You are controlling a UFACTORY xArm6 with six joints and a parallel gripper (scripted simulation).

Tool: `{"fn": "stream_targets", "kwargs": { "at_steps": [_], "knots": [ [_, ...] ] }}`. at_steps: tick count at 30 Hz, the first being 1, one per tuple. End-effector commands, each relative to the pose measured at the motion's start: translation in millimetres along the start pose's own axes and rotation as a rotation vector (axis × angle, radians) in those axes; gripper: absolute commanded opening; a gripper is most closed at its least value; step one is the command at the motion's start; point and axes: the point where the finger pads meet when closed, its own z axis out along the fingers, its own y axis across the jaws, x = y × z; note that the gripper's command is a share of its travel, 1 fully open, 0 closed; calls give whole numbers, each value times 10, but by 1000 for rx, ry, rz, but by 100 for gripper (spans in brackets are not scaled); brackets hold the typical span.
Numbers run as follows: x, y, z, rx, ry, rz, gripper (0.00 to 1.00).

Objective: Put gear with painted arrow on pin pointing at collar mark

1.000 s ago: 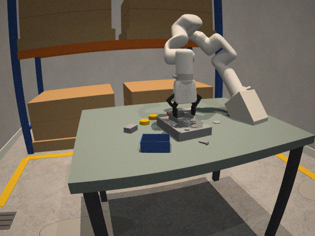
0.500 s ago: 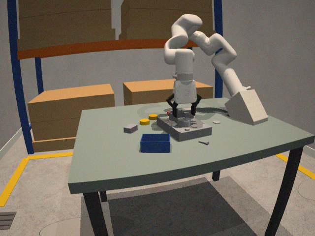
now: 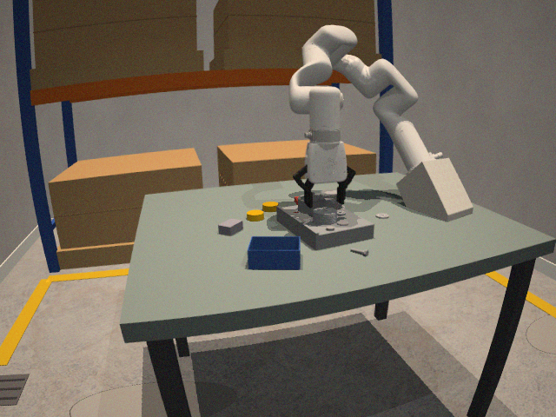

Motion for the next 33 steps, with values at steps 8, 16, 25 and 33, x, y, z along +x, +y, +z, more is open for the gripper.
{"fn": "stream_targets", "kwargs": {
  "at_steps": [8,16,25,33],
  "knots": [
    [-5,-12,-15,3,-2,1,93],
    [-5,-13,-15,3,-2,1,93],
    [-5,-13,9,3,-2,1,93],
    [-5,-13,52,3,-2,1,93]
  ]
}}
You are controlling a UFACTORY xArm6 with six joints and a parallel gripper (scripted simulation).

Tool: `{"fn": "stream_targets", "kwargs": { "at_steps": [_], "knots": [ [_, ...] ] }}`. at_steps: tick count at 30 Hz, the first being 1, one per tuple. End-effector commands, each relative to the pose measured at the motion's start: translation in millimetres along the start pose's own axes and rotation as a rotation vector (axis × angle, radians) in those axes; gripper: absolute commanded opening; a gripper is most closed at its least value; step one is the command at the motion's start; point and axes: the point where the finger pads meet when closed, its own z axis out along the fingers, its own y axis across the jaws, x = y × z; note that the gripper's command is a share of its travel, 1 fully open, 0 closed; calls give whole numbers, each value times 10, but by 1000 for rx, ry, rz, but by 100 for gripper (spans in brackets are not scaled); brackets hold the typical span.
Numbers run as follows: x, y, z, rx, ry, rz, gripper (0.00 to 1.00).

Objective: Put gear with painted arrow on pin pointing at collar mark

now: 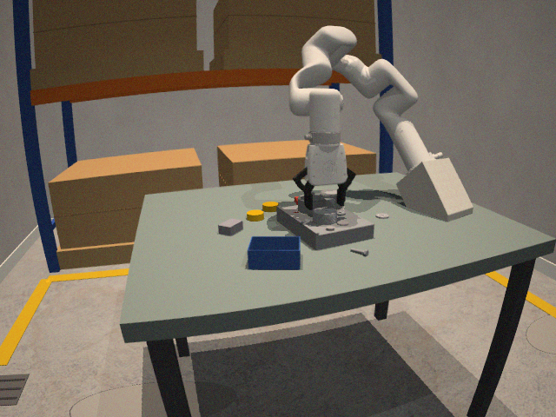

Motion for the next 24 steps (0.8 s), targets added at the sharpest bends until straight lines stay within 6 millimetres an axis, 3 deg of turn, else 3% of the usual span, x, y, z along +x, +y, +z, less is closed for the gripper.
{"fn": "stream_targets", "kwargs": {
  "at_steps": [1,24],
  "knots": [
    [-6,-13,8,3,-2,1,93],
    [-6,-14,247,3,-2,1,93]
  ]
}}
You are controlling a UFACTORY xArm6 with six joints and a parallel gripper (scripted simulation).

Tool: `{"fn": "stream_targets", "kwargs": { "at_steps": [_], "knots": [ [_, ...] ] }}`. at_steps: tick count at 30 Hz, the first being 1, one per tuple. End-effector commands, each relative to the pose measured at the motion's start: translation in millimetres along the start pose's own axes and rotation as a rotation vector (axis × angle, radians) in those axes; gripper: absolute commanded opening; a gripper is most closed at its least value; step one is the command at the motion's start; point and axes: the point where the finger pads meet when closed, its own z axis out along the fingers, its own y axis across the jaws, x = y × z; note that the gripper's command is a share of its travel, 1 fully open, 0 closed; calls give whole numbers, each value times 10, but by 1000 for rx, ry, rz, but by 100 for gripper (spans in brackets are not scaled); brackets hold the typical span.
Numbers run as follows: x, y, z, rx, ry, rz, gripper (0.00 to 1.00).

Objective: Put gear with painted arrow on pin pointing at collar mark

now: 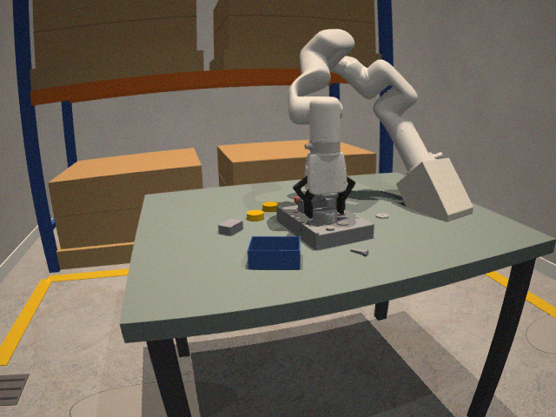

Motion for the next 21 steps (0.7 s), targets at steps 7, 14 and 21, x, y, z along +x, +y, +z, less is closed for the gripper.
{"fn": "stream_targets", "kwargs": {
  "at_steps": [7,14,21],
  "knots": [
    [-5,-13,77,3,-2,1,93],
    [-5,-13,97,3,-2,1,93],
    [-5,-13,105,3,-2,1,93]
  ]
}}
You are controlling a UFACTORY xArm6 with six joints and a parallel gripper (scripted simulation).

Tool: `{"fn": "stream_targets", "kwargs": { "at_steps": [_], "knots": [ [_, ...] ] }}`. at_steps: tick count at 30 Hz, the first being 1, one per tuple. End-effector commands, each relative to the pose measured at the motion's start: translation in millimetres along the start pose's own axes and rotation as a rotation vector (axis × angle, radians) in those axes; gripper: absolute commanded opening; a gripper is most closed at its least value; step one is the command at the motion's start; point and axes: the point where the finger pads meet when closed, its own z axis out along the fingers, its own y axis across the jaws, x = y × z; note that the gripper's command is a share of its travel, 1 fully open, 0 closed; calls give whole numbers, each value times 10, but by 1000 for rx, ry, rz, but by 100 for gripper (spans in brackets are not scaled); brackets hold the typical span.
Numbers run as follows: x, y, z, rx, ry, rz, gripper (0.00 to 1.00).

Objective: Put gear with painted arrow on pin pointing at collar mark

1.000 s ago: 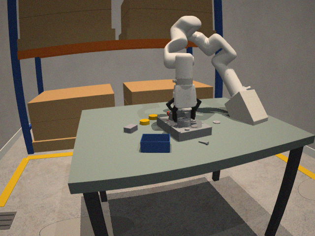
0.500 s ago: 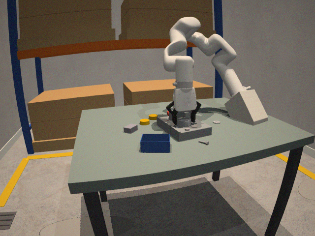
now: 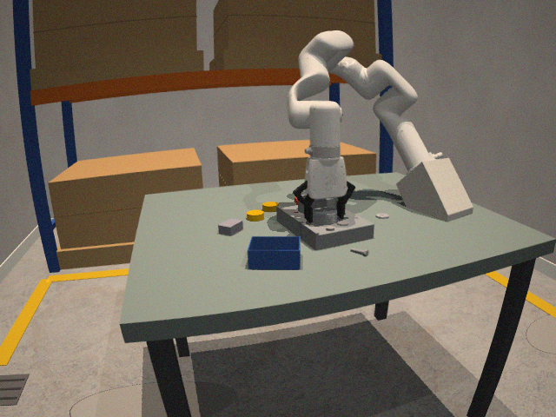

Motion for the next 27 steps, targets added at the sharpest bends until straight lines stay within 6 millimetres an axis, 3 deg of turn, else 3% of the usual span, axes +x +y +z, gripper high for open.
{"fn": "stream_targets", "kwargs": {
  "at_steps": [1,12,13,27],
  "knots": [
    [-5,-13,-11,3,-2,1,93],
    [-5,-13,-11,3,-2,1,93],
    [-5,-13,-11,3,-2,1,0],
    [-5,-13,-11,3,-2,1,0]
  ]
}}
